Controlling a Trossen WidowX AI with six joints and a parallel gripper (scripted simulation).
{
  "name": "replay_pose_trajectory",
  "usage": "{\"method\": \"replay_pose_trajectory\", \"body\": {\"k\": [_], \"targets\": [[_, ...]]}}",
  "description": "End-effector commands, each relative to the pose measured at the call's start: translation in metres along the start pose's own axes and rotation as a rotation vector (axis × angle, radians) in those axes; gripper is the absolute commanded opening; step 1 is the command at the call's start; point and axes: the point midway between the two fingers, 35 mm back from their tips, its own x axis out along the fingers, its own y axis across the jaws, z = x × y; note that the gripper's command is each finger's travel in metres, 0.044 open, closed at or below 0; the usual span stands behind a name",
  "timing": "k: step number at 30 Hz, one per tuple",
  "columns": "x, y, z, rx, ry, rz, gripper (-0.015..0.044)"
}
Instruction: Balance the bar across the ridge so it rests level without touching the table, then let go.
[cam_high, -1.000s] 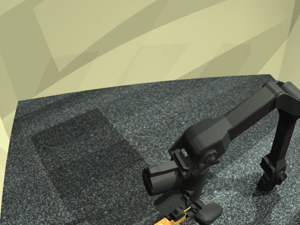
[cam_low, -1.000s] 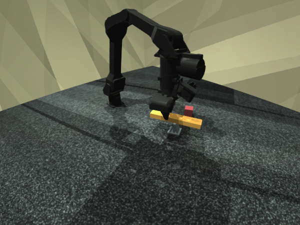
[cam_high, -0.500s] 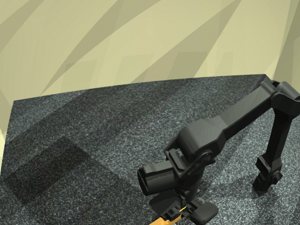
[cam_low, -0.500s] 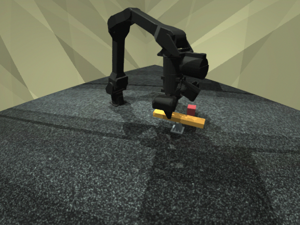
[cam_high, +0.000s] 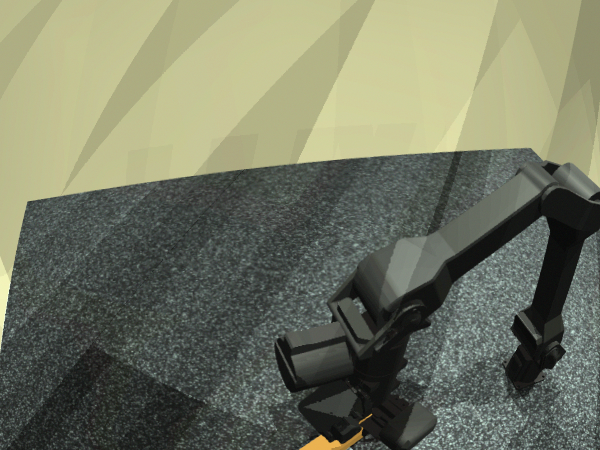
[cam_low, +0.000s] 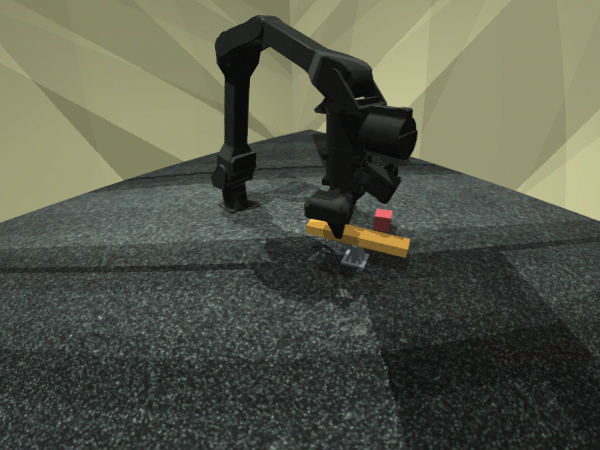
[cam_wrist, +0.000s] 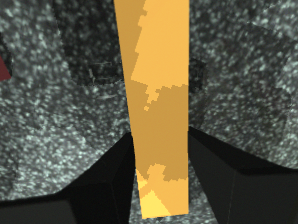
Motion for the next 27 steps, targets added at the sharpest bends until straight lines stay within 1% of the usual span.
{"method": "replay_pose_trajectory", "body": {"k": [1, 27], "targets": [[0.0016, 0.0004, 0.0002, 0.004, 0.002, 0.003, 0.0000], [0.0038, 0.0004, 0.0001, 0.004, 0.002, 0.003, 0.0000]]}}
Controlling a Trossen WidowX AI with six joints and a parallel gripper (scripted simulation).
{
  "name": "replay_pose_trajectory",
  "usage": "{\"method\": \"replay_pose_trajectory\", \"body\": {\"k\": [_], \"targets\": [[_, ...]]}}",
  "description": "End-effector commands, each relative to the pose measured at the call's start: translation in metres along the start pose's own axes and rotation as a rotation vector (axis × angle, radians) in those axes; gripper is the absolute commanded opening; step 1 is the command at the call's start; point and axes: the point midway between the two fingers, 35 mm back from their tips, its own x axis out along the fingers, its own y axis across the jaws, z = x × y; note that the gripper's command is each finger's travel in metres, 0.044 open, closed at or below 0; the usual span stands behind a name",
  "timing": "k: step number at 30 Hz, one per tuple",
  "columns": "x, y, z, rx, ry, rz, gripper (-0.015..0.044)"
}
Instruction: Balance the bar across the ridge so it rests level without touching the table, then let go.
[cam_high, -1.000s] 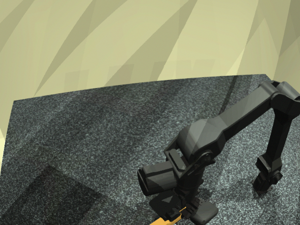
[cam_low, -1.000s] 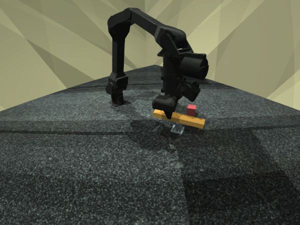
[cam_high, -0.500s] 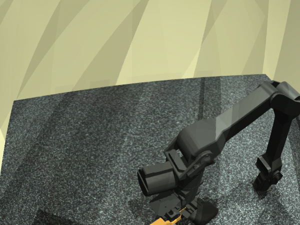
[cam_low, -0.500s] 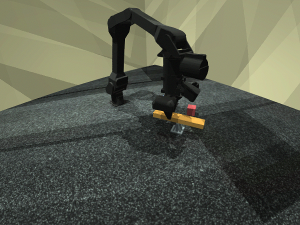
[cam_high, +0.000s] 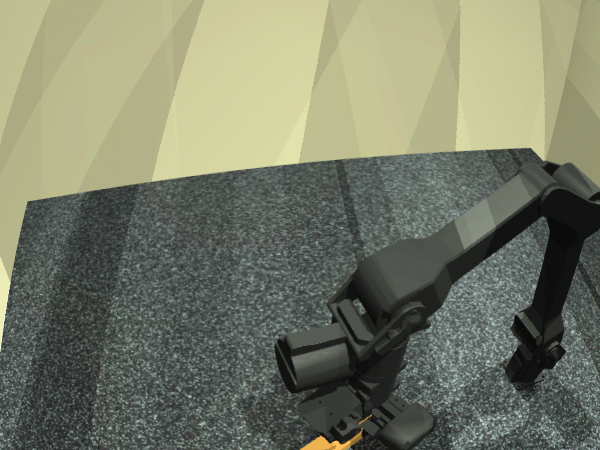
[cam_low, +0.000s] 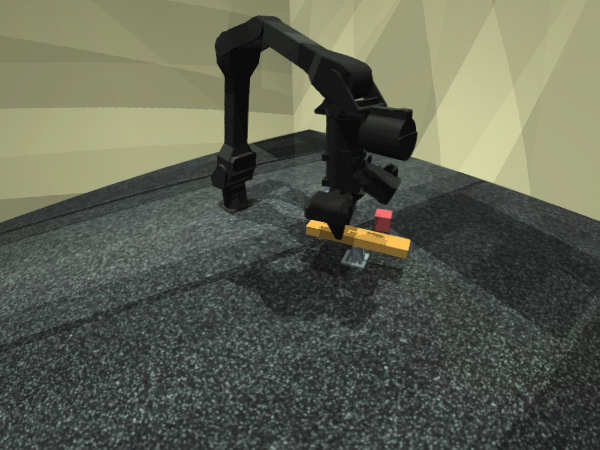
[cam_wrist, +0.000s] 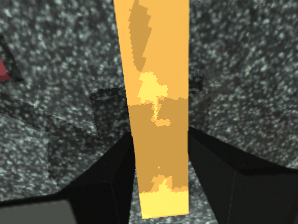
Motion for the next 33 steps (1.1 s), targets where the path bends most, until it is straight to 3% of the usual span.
{"method": "replay_pose_trajectory", "body": {"k": [1, 33], "targets": [[0.0019, 0.0003, 0.0000, 0.003, 0.003, 0.002, 0.0000], [0.0045, 0.0004, -0.0005, 0.003, 0.003, 0.002, 0.0000]]}}
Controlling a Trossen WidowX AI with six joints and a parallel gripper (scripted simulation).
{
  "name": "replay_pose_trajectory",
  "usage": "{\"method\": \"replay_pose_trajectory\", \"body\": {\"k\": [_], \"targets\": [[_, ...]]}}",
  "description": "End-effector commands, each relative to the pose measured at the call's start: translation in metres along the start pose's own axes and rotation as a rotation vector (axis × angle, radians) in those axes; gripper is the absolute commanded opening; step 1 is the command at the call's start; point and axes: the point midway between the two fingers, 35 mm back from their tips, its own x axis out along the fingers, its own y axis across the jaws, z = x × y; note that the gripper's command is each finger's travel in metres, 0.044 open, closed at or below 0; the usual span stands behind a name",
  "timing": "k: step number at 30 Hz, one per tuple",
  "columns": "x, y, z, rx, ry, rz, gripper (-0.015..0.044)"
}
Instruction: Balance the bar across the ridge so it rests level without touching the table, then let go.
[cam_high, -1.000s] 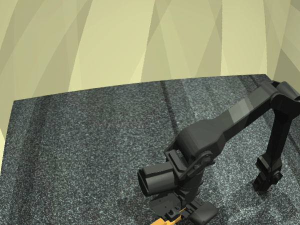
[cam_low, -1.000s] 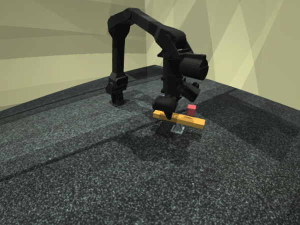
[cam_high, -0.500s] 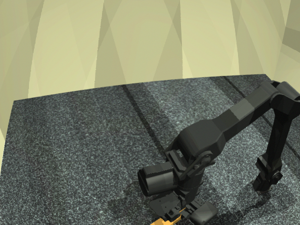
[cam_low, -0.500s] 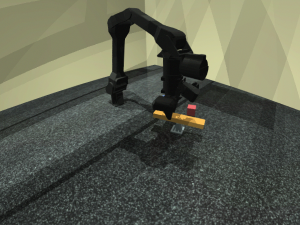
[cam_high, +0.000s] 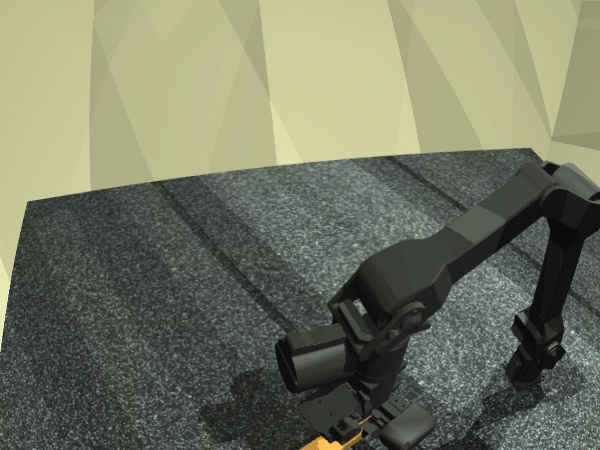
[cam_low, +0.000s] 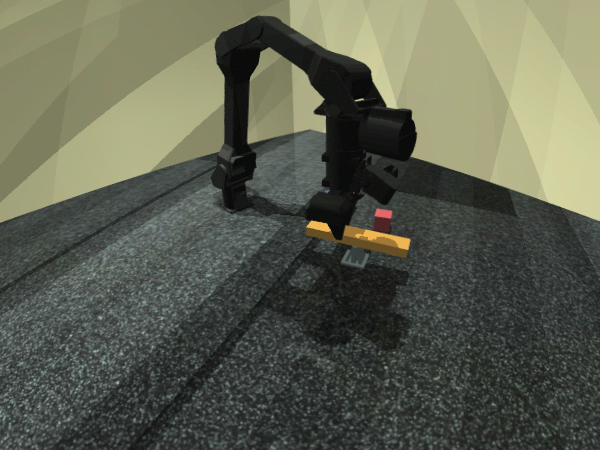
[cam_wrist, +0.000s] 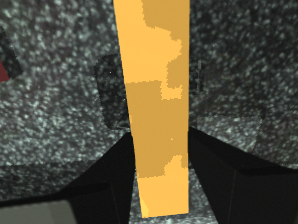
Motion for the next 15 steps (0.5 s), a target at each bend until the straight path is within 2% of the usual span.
{"method": "replay_pose_trajectory", "body": {"k": [1, 15], "targets": [[0.0028, 0.0002, -0.0004, 0.003, 0.004, 0.002, 0.0000], [0.0006, 0.0003, -0.0006, 0.003, 0.004, 0.002, 0.0000]]}}
